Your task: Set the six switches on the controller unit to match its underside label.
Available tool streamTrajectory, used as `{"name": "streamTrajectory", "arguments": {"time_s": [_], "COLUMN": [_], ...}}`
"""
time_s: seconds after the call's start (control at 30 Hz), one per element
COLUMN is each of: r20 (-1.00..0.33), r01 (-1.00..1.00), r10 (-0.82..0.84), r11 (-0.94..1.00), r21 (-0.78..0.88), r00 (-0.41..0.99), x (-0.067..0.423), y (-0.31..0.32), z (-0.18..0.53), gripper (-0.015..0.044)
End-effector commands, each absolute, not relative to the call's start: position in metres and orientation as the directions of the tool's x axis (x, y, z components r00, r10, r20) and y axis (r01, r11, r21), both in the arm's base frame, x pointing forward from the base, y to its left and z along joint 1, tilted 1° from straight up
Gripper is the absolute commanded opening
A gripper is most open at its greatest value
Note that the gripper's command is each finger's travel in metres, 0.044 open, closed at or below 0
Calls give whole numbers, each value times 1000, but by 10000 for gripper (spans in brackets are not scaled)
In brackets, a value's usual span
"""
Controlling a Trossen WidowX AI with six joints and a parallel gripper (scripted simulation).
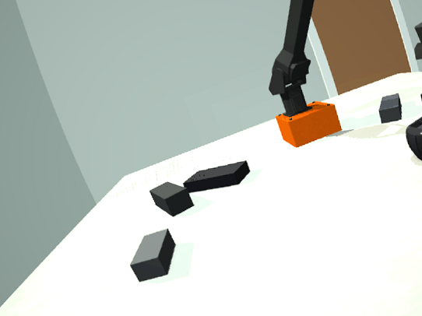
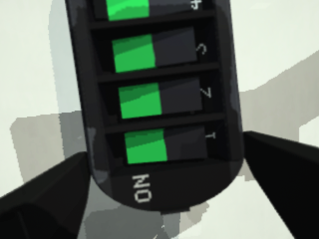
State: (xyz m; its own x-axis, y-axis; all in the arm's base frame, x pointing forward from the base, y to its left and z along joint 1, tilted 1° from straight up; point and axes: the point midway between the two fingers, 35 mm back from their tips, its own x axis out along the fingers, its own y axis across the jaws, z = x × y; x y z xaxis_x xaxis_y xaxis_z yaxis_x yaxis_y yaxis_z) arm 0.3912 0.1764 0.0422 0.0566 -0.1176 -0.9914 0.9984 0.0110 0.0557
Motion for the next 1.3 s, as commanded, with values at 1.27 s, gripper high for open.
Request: {"name": "streamTrajectory", "arguments": {"time_s": [1.27], "r20": [-997], "r01": [998], "r10": [-35], "r11": [11], "r21": [61], "r00": [62], "x": [391], "y": [152], "z": [73], "gripper": [336]}}
